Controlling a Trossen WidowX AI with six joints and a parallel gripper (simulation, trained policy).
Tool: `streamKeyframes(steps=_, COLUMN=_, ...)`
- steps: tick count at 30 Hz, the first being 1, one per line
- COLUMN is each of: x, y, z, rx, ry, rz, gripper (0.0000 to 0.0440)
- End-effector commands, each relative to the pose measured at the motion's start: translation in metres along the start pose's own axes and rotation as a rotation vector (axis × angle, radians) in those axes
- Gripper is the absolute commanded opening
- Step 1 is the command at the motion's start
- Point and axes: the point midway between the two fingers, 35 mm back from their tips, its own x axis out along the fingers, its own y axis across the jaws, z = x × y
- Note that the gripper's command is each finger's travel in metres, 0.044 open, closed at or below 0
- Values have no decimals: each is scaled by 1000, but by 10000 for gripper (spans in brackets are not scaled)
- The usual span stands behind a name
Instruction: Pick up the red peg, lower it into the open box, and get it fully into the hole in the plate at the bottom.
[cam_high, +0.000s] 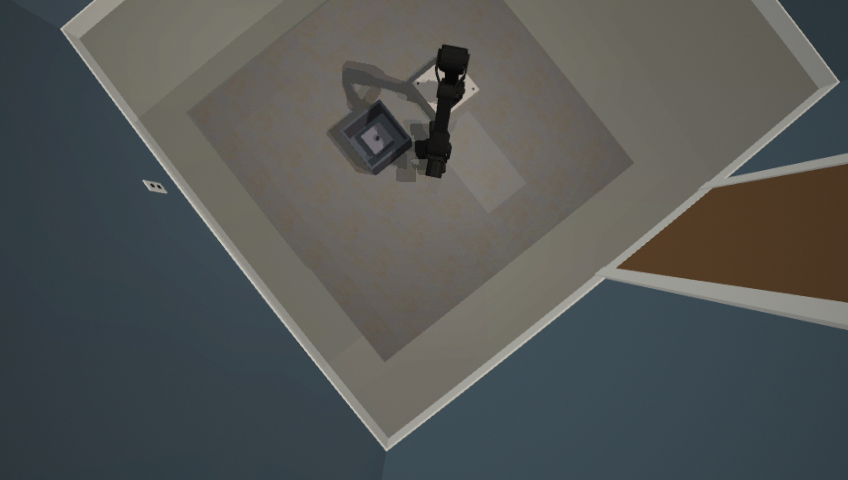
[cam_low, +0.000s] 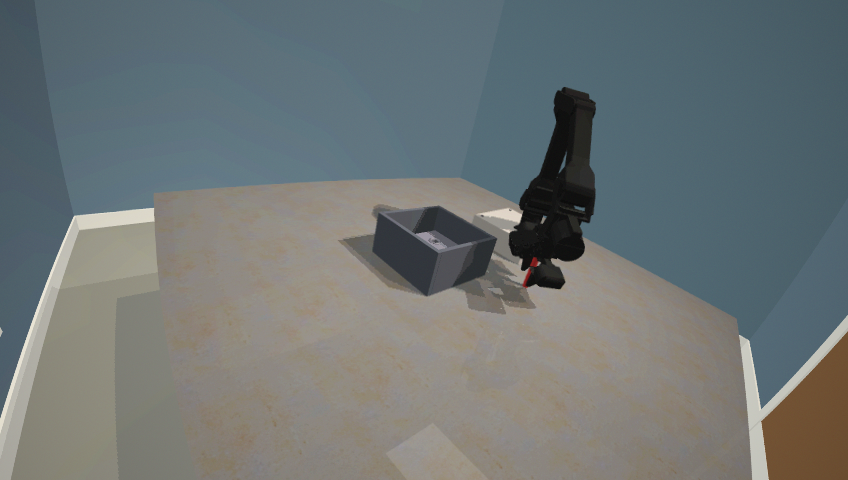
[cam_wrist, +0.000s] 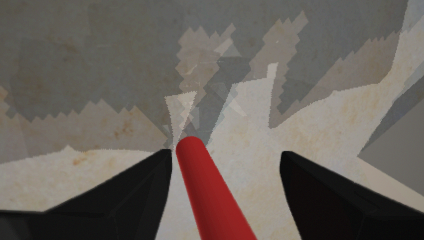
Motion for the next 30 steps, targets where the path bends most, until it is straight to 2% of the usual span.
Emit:
streamKeyframes(steps=1, x=4, y=-3, z=0, rx=-4, ry=-2, rz=-21, gripper=163)
streamKeyframes(steps=6, x=7, y=-7, z=0, rx=-10, ry=4, rz=-57, gripper=34)
streamKeyframes(steps=8, x=5, y=-7, z=3, rx=-12, ry=-9, rz=-62, gripper=7)
streamKeyframes(steps=30, x=-90, y=-15, z=65, rx=73, ry=-187, rz=3, gripper=0)
